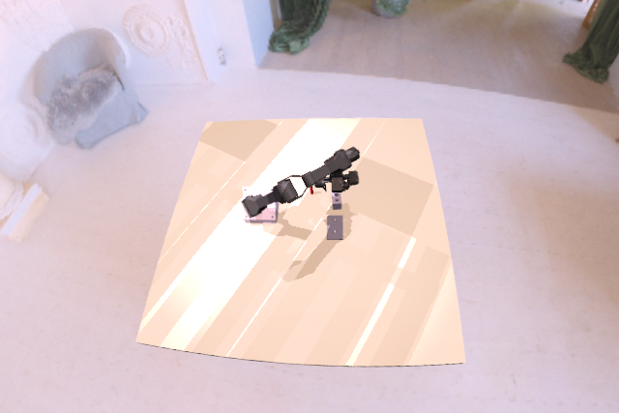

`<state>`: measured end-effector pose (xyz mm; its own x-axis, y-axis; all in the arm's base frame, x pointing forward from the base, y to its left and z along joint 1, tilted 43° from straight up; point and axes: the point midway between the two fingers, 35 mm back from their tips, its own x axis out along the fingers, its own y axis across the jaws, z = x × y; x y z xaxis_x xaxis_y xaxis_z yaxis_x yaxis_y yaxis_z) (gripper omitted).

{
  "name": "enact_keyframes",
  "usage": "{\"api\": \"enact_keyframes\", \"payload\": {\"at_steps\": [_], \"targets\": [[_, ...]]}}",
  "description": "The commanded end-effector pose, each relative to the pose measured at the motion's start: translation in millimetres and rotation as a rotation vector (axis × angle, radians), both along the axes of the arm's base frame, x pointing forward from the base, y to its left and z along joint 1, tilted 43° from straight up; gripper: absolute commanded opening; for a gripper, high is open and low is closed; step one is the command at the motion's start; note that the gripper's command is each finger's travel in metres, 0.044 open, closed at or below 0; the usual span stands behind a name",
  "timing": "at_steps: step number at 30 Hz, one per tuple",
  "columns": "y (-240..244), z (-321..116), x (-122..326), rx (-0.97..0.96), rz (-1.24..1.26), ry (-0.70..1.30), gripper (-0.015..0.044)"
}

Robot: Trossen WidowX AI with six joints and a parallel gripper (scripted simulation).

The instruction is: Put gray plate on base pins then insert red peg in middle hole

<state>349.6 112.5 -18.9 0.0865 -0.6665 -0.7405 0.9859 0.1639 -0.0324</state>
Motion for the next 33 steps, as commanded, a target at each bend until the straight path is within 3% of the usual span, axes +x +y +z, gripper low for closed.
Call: {"api": "enact_keyframes", "payload": {"at_steps": [1, 33], "targets": [[-11.4, -11.0, 1.5, -0.008, 0.000, 0.005, 0.0440], [-41.1, -43.6, 5.6, -0.009, 0.000, 0.005, 0.0440]]}}
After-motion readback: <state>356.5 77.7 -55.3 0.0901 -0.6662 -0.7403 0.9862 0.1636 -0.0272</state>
